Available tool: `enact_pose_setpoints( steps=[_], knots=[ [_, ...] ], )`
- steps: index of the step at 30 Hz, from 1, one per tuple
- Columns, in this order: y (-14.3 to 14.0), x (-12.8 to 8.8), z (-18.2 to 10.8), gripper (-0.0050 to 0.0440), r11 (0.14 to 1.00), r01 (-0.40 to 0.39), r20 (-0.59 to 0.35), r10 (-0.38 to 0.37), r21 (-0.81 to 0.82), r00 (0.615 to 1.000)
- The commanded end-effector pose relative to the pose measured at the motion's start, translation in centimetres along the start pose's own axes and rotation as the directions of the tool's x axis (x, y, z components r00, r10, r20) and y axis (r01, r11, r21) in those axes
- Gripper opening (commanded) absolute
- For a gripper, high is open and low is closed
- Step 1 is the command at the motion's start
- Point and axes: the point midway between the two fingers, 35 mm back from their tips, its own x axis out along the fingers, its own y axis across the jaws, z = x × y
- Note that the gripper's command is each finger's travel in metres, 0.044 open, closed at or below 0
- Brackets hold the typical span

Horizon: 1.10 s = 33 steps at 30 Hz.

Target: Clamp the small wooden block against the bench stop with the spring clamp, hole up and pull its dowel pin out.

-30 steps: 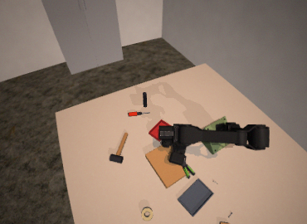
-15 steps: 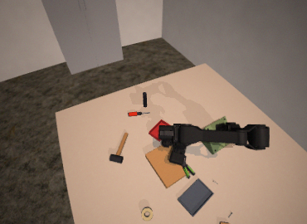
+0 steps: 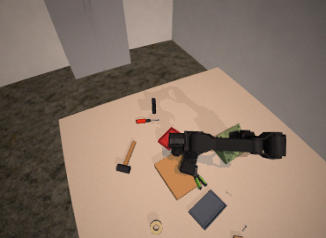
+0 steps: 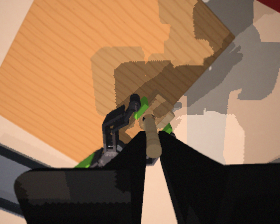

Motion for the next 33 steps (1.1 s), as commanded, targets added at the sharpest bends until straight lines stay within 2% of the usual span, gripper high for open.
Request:
enact_pose_setpoints(
  steps=[1, 33],
  knots=[
    [-0.03, -0.17, 0.05, 0.0, 1.0, 0.005, 0.004, -0.004, -0.006, 1.0],
    [-0.02, -0.54, 0.05, 0.0, 1.0, 0.005, 0.004, -0.005, -0.006, 1.0]
  ],
)
